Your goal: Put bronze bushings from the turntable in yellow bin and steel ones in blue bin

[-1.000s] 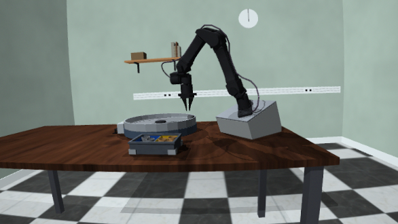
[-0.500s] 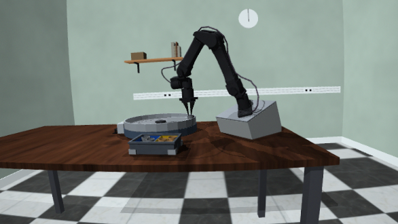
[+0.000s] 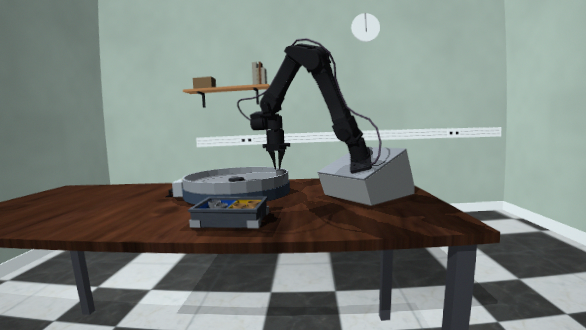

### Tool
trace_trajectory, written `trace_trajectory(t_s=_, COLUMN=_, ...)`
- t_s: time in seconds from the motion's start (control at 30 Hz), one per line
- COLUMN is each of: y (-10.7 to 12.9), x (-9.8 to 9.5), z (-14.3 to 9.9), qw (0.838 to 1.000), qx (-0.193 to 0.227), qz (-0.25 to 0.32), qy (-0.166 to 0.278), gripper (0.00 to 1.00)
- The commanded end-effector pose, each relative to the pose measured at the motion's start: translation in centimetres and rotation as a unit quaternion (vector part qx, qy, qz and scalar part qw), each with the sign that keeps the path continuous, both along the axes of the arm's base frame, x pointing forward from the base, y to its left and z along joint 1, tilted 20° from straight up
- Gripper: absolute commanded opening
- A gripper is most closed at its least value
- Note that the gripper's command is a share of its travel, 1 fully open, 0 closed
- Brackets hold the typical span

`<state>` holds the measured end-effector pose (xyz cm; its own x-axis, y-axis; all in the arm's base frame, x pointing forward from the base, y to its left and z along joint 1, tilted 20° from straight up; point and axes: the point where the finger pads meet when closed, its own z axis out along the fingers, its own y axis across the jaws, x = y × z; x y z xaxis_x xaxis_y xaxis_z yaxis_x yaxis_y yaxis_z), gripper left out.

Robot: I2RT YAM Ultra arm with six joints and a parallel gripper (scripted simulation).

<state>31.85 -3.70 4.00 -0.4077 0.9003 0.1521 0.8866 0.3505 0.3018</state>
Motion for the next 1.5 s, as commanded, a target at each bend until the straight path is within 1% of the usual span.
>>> trace_trajectory(t_s=0.0, y=-1.12, x=1.35, z=1.23, qw=0.999, qx=-0.014, qz=-0.011, qy=-0.027, gripper=0.14)
trace_trajectory(t_s=0.7, y=-1.12, x=1.34, z=1.22, qw=0.999, qx=-0.013, qz=-0.011, qy=-0.027, gripper=0.14)
trace_trajectory(t_s=0.87, y=-1.11, x=1.07, z=0.49, qw=1.0, qx=-0.009, qz=-0.008, qy=-0.012, gripper=0.14)
trace_trajectory(t_s=0.97, y=-1.17, x=1.22, z=1.28, qw=1.0, qx=-0.013, qz=-0.007, qy=-0.024, gripper=0.14)
trace_trajectory(t_s=1.47, y=-1.17, x=1.22, z=1.28, qw=1.0, qx=-0.013, qz=-0.007, qy=-0.024, gripper=0.14)
